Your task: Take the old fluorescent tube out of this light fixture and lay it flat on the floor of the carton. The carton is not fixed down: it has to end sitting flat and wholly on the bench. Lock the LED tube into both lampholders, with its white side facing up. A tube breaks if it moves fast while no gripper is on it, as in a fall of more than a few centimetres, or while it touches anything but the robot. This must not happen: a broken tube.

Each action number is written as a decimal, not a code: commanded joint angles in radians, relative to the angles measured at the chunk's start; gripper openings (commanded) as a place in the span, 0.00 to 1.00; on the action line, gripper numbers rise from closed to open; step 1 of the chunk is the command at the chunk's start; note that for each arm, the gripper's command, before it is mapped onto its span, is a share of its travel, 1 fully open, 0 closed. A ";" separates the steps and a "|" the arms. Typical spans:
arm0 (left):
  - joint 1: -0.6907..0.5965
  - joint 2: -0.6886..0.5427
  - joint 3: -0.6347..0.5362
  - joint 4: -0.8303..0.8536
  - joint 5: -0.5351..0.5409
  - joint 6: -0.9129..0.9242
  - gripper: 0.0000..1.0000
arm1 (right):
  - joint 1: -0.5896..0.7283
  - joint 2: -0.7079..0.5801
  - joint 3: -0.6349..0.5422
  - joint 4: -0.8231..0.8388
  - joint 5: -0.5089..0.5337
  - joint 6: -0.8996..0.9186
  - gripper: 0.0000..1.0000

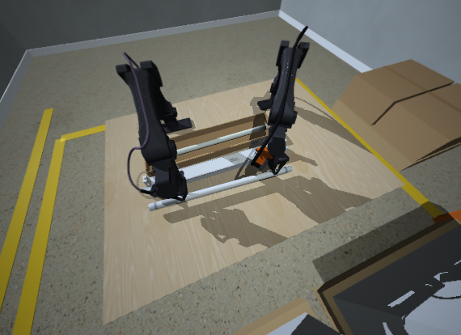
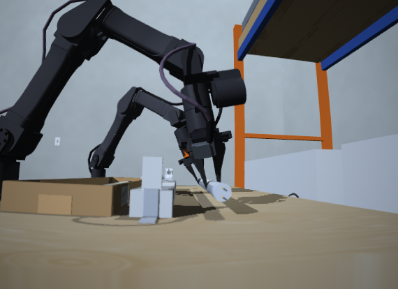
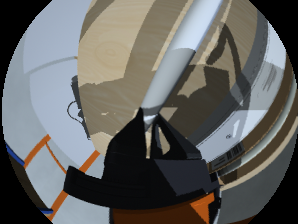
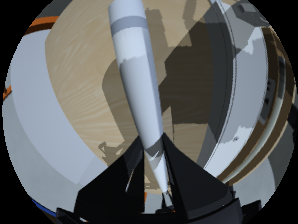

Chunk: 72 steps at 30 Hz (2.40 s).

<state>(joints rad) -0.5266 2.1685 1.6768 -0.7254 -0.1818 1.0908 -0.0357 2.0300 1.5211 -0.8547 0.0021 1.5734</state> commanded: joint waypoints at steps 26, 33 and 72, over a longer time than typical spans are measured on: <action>-0.001 -0.049 -0.023 0.062 -0.019 -0.007 0.11 | -0.006 -0.034 -0.063 0.061 0.015 -0.003 0.11; -0.003 -0.034 -0.026 0.077 -0.019 -0.008 0.11 | -0.012 -0.023 -0.049 0.071 0.015 -0.006 0.11; 0.000 -0.005 -0.070 0.126 -0.019 -0.010 0.49 | 0.002 0.002 -0.087 0.107 0.017 -0.004 0.11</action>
<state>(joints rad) -0.5289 2.1818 1.5993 -0.6094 -0.1940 1.0908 -0.0360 2.0407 1.4395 -0.7364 0.0017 1.5726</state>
